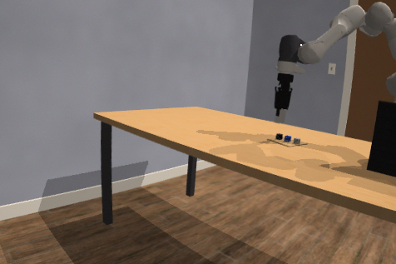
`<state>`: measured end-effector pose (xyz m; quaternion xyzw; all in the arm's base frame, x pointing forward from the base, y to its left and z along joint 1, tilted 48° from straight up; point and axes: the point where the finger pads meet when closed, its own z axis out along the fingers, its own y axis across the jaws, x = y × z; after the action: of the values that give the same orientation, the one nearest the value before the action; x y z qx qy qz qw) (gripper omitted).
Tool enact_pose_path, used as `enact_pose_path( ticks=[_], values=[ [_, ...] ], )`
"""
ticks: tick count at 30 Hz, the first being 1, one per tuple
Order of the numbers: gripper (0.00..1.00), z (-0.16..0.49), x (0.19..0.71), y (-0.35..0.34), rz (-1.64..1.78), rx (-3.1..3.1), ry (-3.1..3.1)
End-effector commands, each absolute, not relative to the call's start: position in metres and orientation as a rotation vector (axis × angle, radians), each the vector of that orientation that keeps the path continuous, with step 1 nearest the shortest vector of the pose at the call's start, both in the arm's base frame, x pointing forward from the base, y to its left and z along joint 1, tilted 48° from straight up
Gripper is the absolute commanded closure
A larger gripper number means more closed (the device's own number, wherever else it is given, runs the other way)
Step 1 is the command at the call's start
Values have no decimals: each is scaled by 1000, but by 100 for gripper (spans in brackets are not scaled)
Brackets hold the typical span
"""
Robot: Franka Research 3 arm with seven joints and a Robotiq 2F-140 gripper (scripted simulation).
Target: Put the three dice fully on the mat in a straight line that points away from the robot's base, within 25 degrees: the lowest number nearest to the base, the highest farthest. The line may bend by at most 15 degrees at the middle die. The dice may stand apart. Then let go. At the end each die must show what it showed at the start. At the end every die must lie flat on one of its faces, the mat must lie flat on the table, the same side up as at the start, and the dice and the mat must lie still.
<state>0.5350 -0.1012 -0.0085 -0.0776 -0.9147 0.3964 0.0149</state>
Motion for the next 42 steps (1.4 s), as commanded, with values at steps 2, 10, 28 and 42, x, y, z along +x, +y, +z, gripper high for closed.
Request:
enact_pose_path(
  ticks=[2, 10, 28, 42],
  values=[
    [75, 4, 531, -95, 1244, -246, -2821],
    [0, 5, 531, -94, 1244, -246, -2821],
    [0, 5, 531, -94, 1244, -246, -2821],
    [0, 21, 533, -77, 1244, -246, -2821]
  ],
)
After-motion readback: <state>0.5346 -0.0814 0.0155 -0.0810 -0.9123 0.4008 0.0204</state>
